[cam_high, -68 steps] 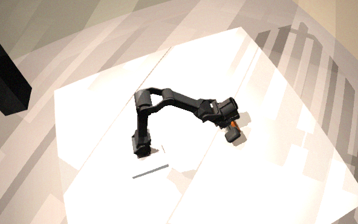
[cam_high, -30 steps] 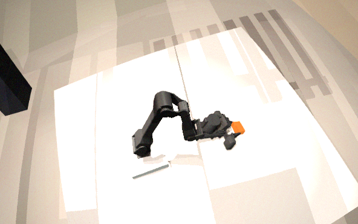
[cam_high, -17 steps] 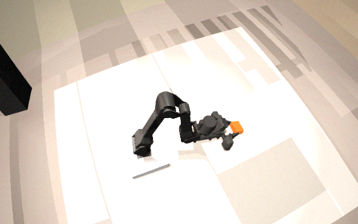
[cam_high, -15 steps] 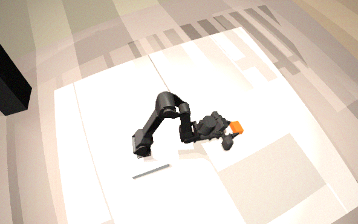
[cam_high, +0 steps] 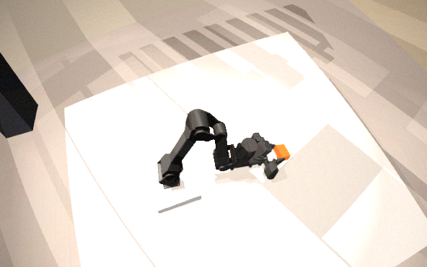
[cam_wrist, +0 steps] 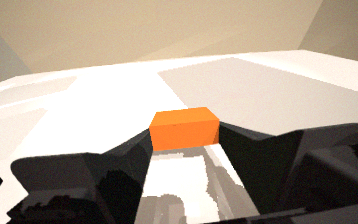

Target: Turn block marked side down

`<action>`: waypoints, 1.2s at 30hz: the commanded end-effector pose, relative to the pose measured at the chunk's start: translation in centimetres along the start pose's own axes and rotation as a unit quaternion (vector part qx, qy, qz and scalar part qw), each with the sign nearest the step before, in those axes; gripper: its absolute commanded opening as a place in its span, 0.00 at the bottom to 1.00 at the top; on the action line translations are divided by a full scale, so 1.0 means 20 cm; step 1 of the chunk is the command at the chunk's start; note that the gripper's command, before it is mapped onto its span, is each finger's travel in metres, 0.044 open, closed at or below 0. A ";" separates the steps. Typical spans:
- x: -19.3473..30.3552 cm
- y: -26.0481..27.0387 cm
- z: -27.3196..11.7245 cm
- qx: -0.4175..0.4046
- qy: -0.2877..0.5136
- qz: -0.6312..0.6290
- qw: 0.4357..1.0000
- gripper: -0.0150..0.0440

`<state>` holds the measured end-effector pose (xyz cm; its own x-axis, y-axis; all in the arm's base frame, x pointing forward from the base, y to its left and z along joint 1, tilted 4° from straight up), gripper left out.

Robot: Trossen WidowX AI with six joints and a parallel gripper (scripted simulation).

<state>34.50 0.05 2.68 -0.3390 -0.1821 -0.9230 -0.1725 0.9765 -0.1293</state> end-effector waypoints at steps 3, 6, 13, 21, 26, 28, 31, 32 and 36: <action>0.00 0.00 0.00 -0.001 -0.002 0.002 1.000 0.79; 0.00 0.00 0.00 -0.001 -0.002 0.002 1.000 0.92; 0.00 0.00 0.00 -0.001 -0.002 0.002 1.000 1.00; 0.00 0.00 0.00 -0.001 -0.002 0.002 1.000 1.00; 0.00 0.00 0.00 -0.001 -0.002 0.002 1.000 1.00; 0.00 0.00 0.00 -0.001 -0.002 0.002 1.000 1.00; 0.00 0.00 0.00 -0.001 -0.002 0.002 1.000 1.00; 0.00 0.00 0.00 -0.001 -0.002 0.002 1.000 1.00; 0.00 0.00 0.00 -0.001 -0.002 0.002 1.000 1.00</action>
<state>34.51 0.05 2.72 -0.3363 -0.1821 -0.9240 -0.1724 0.9765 -0.1297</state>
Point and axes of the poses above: the point midway between the two fingers, 35 mm back from their tips, its own z axis out along the fingers, its own y axis across the jaws, x = y × z, the point moved 7 cm from there along -z, back along the fingers, and after that the axes turned 4 degrees about -z, right-handed, at the moved point
